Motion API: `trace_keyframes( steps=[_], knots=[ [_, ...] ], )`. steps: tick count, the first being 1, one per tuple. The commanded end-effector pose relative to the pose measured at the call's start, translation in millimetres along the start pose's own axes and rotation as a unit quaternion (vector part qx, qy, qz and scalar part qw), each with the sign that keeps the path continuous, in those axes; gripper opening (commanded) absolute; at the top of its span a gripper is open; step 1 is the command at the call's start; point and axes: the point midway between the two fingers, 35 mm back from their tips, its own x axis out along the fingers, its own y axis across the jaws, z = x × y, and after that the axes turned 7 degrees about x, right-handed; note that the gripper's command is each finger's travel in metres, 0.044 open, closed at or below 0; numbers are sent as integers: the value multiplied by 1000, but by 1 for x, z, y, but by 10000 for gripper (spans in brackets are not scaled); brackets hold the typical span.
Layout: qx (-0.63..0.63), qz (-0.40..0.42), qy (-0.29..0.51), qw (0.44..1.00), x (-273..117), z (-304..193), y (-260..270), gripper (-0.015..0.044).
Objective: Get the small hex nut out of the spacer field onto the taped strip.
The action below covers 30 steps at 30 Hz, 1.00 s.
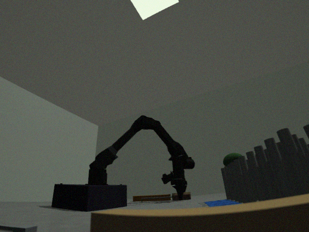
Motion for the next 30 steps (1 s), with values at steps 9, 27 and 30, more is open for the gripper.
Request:
trace_keyframes(
  steps=[9,27,30],
  knots=[
    [0,-1,0,1000,-70,0,0,440],
    [0,-1,0,1000,-70,0,0,440],
    [0,-1,0,1000,-70,0,0,440]
  ],
)
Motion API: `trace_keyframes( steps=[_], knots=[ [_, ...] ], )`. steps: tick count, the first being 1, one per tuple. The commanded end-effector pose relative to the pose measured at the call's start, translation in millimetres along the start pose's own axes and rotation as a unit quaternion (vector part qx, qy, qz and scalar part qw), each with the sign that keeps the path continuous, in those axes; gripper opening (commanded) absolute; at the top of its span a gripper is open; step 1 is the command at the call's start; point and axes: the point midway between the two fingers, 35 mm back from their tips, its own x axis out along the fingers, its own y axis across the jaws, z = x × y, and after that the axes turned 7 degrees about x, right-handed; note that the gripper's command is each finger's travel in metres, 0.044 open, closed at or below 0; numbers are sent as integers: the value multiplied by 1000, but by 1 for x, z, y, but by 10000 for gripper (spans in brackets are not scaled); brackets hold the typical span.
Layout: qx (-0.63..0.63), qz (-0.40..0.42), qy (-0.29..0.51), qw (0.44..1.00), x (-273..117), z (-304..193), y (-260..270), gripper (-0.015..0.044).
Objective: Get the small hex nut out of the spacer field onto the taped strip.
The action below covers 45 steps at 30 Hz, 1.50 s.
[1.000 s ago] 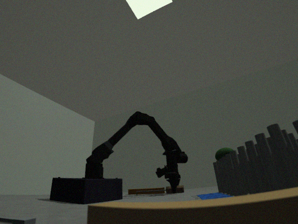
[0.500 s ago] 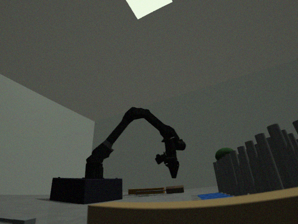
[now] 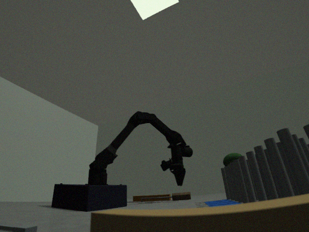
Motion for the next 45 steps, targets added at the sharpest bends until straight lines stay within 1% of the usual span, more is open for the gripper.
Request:
trace_keyframes(
  steps=[1,3,5,9,13,16,19,22,25,32,39,40,41,45],
  knots=[
    [3,0,0,1000,-1,0,0,440],
    [3,0,0,1000,-1,0,0,440],
    [37,-2,-3,999,-1,0,0,440],
    [232,-9,-27,972,-1,-1,1,440],
    [426,-6,-54,903,-2,-2,2,440],
    [560,2,-74,825,-3,-3,3,440],
    [679,15,-92,728,-4,-4,3,440],
    [782,34,-108,613,-5,-5,4,440],
    [865,56,-120,484,-6,-7,4,440],
    [949,98,-130,271,-9,-9,5,440],
    [981,143,-125,46,-12,-11,6,440],
    [981,147,-123,24,-12,-11,6,440],
    [981,148,-123,18,-12,-11,6,440],
    [981,148,-123,18,-12,-11,6,440]
  ],
)
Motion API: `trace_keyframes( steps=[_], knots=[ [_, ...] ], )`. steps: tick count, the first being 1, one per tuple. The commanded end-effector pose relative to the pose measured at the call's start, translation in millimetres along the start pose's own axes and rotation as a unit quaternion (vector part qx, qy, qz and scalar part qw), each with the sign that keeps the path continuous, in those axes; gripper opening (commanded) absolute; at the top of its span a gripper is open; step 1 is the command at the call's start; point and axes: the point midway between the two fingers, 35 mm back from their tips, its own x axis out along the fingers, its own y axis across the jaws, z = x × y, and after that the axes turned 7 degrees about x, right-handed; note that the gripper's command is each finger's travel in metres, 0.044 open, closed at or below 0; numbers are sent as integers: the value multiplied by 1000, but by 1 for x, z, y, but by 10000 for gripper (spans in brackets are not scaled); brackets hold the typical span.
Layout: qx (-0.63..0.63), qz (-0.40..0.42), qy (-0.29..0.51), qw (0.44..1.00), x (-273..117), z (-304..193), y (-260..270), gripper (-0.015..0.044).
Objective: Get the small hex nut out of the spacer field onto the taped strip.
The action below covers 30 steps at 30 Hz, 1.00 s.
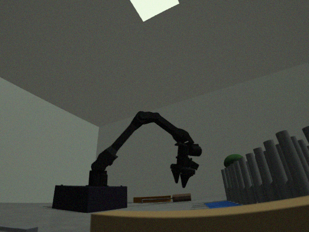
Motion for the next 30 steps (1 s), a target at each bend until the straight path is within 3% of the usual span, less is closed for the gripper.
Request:
trace_keyframes(
  steps=[1,12,18,30],
  knots=[
    [242,31,15,970,-5,2,1,440],
    [242,31,15,970,-5,2,1,440],
    [242,31,15,970,-5,2,1,282],
    [242,31,15,970,-2,3,0,280]
  ],
)
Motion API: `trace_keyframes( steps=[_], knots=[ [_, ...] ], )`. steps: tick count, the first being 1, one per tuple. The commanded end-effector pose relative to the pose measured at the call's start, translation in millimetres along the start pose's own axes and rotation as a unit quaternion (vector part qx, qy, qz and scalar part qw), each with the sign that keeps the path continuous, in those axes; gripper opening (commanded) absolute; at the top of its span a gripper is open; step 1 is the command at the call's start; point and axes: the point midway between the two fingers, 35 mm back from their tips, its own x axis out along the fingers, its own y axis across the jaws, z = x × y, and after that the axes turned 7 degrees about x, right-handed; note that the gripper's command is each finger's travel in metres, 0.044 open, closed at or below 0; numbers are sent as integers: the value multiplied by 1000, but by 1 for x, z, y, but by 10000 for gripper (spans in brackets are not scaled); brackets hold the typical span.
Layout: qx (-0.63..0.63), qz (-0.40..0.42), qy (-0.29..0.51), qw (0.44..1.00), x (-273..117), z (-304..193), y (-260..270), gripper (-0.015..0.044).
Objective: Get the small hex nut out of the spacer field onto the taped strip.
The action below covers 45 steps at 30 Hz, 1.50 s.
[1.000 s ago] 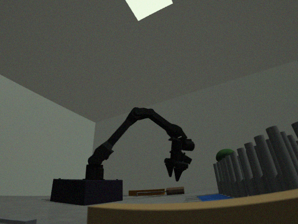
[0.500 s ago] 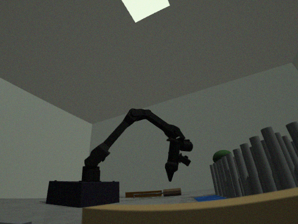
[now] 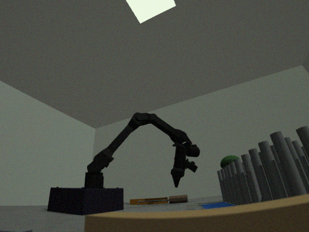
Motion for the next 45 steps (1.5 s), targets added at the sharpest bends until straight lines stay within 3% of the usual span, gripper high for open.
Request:
trace_keyframes(
  steps=[1,42,45],
  knots=[
    [3,1,1,1000,4,1,0,280],
    [3,0,1,1000,64,20,-17,280],
    [3,0,1,1000,64,20,-17,201]
  ],
)
